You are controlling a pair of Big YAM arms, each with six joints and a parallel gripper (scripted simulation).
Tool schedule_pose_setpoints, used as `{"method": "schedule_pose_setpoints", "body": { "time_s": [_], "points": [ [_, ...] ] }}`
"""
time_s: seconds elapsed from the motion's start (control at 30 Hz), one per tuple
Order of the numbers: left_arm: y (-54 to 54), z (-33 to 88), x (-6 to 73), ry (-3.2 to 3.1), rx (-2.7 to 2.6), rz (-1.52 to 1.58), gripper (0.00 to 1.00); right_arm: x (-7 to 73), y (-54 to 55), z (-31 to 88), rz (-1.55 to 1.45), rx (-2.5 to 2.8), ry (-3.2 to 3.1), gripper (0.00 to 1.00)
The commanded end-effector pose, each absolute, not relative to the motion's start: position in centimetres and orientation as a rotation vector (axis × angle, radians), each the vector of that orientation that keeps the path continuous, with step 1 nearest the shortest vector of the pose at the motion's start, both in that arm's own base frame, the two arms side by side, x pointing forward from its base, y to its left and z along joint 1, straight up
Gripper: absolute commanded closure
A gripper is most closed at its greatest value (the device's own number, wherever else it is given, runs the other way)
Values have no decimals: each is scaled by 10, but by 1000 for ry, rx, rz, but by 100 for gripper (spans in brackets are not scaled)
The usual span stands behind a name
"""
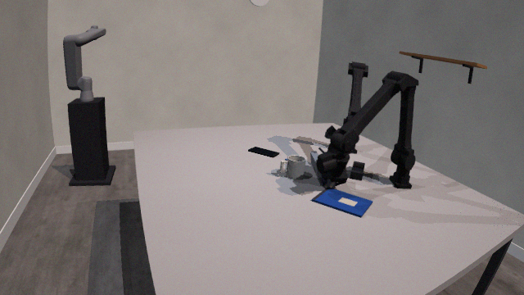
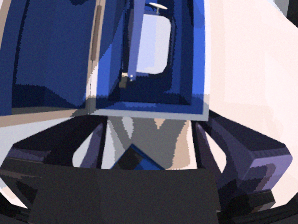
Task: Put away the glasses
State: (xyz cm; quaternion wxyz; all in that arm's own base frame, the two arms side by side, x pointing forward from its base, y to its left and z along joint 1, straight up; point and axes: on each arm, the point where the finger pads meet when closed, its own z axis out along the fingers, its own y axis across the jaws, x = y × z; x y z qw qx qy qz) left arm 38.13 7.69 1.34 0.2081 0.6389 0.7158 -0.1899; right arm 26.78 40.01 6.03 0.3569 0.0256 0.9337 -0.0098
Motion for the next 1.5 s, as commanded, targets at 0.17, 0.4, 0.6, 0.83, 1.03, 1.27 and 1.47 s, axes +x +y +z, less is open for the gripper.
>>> {"method": "schedule_pose_setpoints", "body": {
  "time_s": [0.17,0.4,0.6,0.83,1.03,1.27,1.47],
  "points": [
    [88,28,405,1982,1779,-454,43,274,405,77,-2,78,2446,100],
    [88,28,405,1982,1779,-454,43,277,410,79,9,81,2476,100],
    [88,28,405,1982,1779,-454,43,277,410,90,39,90,2506,100],
    [88,28,405,1982,1779,-454,43,277,408,86,30,87,2557,100],
    [88,28,405,1982,1779,-454,43,276,406,75,4,79,2593,100],
    [88,28,405,1982,1779,-454,43,269,389,76,-3,76,2615,100],
    [88,28,405,1982,1779,-454,43,266,394,52,-28,51,2618,100]
  ]
}}
